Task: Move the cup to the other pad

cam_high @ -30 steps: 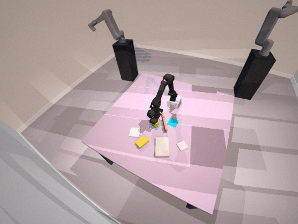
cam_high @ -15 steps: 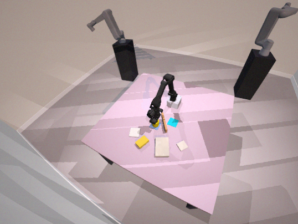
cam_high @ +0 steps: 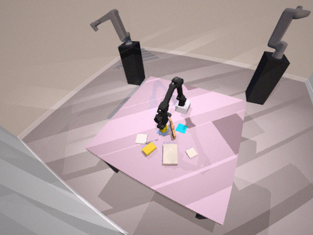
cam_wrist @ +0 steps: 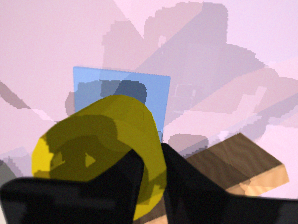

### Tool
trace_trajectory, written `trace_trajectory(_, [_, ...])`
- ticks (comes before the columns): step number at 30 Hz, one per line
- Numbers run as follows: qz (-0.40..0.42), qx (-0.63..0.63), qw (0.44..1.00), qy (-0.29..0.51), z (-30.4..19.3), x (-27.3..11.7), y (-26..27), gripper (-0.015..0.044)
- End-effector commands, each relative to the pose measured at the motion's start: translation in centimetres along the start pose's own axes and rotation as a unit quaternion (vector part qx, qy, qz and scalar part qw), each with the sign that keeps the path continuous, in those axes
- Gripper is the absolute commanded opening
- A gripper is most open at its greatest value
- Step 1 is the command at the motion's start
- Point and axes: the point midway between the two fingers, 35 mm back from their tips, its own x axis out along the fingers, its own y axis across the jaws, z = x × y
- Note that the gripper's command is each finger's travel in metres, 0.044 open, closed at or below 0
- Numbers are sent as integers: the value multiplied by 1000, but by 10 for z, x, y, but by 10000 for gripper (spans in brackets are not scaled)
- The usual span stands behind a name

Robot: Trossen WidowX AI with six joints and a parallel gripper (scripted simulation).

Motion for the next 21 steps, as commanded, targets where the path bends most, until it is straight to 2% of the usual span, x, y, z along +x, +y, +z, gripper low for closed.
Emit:
trace_trajectory(1, [9,-1,1000,0,1,-18,3,0])
trace_trajectory(14, [8,-1,1000,1,2,-67,2,0])
trace_trajectory(21, [6,1,1000,-1,3,-66,2,0])
